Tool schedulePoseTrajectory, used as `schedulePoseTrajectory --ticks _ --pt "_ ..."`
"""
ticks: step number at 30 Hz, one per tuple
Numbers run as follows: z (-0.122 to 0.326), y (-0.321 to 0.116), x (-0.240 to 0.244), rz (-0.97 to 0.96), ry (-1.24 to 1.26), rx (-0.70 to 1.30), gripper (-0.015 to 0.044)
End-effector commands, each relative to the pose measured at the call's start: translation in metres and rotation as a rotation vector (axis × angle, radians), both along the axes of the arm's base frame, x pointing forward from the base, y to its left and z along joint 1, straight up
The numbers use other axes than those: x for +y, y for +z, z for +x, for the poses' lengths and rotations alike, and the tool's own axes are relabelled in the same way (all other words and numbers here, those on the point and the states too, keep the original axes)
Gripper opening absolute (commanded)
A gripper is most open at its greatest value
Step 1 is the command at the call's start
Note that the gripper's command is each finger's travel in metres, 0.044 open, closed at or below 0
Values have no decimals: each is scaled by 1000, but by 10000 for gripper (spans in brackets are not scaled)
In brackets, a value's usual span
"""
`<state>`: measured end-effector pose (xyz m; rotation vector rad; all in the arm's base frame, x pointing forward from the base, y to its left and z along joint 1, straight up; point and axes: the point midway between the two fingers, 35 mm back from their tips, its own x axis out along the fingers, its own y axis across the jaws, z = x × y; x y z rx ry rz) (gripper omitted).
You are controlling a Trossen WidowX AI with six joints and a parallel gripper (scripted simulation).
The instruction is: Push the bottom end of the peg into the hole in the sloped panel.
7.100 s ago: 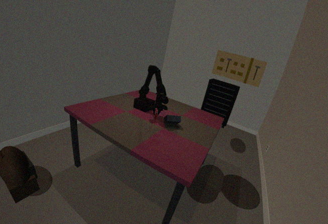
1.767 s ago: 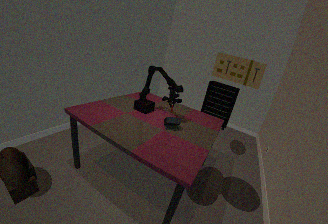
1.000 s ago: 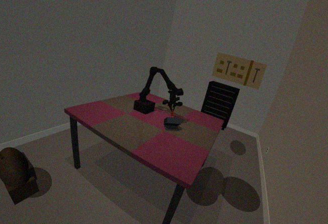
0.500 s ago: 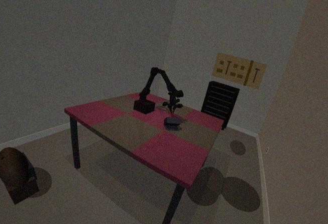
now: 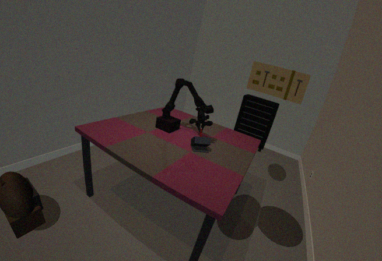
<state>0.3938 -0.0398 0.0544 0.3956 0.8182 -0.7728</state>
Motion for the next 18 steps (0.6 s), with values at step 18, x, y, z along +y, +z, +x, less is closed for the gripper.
schedulePoseTrajectory --ticks 18 --pt "5 -7 -4 0 -1 1 0"
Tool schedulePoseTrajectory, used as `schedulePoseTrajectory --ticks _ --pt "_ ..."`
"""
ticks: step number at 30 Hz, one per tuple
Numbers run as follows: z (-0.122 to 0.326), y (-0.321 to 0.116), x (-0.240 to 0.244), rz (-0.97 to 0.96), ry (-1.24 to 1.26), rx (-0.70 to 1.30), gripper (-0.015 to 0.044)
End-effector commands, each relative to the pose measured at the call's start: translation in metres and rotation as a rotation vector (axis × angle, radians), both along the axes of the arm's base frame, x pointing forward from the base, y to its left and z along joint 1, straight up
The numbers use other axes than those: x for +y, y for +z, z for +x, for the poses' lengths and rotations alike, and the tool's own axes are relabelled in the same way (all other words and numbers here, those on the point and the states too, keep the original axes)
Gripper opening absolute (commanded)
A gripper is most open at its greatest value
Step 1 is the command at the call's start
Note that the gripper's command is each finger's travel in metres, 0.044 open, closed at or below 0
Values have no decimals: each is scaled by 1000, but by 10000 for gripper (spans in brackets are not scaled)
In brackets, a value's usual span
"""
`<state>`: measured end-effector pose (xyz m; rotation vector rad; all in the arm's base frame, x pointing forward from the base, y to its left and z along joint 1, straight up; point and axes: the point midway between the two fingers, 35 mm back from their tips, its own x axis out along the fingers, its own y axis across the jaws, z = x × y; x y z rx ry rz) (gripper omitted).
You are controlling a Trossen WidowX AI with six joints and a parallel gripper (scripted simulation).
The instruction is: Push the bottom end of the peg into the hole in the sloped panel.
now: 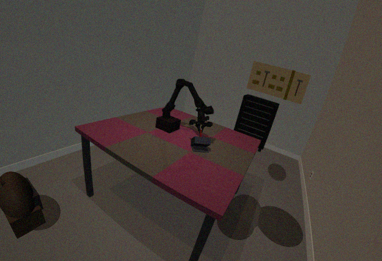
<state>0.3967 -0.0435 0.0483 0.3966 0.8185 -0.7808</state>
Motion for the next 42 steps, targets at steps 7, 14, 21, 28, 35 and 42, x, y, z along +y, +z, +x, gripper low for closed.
schedulePoseTrajectory --ticks 7,14,21,28,35,42 --pt "4 -4 -2 2 6 -2 0" --pt "6 -8 -4 2 6 -2 0" --pt "9 -12 -6 2 6 -2 0" --pt "11 -16 -8 1 6 -2 0" --pt "13 -19 -10 1 6 -2 0" --pt "14 -20 -11 1 6 -2 0"
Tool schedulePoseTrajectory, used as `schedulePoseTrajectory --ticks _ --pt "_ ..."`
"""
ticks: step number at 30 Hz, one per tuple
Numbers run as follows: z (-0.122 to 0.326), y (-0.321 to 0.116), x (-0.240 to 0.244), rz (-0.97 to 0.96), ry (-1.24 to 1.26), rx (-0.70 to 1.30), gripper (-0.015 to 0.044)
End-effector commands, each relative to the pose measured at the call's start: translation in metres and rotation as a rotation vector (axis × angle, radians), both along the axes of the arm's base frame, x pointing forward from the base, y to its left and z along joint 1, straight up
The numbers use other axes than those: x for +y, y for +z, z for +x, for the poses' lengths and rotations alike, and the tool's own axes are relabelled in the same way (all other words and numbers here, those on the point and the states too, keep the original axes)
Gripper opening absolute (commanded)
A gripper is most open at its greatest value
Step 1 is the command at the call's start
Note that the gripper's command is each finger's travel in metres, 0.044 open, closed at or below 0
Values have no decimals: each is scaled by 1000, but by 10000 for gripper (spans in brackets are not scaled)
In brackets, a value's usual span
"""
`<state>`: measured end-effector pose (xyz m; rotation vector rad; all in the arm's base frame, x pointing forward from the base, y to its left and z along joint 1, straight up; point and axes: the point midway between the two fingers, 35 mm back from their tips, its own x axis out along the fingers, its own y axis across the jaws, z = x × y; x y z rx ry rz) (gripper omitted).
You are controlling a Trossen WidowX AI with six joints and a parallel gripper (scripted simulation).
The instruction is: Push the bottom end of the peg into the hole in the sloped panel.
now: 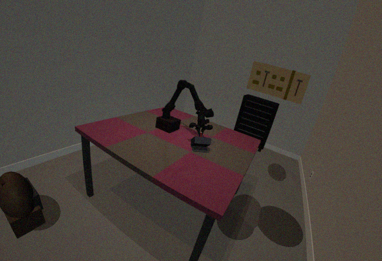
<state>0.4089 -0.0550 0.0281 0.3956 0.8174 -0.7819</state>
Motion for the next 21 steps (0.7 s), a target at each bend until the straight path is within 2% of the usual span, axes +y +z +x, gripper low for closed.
schedulePoseTrajectory --ticks 1,12,21 --pt "2 0 0 3 7 -2 0" --pt "0 -1 0 0 0 0 0" --pt "0 -1 0 0 0 0 236"
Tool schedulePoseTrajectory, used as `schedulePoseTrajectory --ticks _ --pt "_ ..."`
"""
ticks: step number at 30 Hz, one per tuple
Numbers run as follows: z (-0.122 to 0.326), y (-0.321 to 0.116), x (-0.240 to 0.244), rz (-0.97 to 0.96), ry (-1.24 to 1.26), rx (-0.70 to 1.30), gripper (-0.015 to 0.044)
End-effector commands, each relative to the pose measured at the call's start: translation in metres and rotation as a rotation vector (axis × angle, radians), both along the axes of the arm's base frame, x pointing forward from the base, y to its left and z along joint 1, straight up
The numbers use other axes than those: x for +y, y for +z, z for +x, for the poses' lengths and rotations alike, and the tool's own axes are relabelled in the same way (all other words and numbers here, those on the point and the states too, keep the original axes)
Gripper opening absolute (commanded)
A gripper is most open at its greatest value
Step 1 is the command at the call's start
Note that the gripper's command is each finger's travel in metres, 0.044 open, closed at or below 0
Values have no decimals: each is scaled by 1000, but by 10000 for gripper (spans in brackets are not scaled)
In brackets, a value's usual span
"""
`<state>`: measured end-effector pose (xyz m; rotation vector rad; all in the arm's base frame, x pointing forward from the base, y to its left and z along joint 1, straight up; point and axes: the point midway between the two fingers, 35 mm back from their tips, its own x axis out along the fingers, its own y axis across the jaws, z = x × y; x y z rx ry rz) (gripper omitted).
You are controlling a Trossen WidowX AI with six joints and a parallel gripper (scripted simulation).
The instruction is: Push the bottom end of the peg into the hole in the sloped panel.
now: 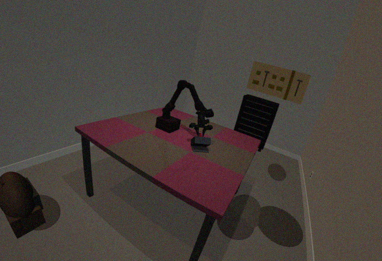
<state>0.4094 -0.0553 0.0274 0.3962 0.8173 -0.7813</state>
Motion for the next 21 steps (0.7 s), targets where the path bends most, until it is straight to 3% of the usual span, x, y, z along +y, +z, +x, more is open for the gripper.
schedulePoseTrajectory --ticks 1,8,21 --pt "0 0 0 -1 0 0 263" --pt "-2 4 2 0 0 0 440" --pt "-10 22 14 3 3 1 440"
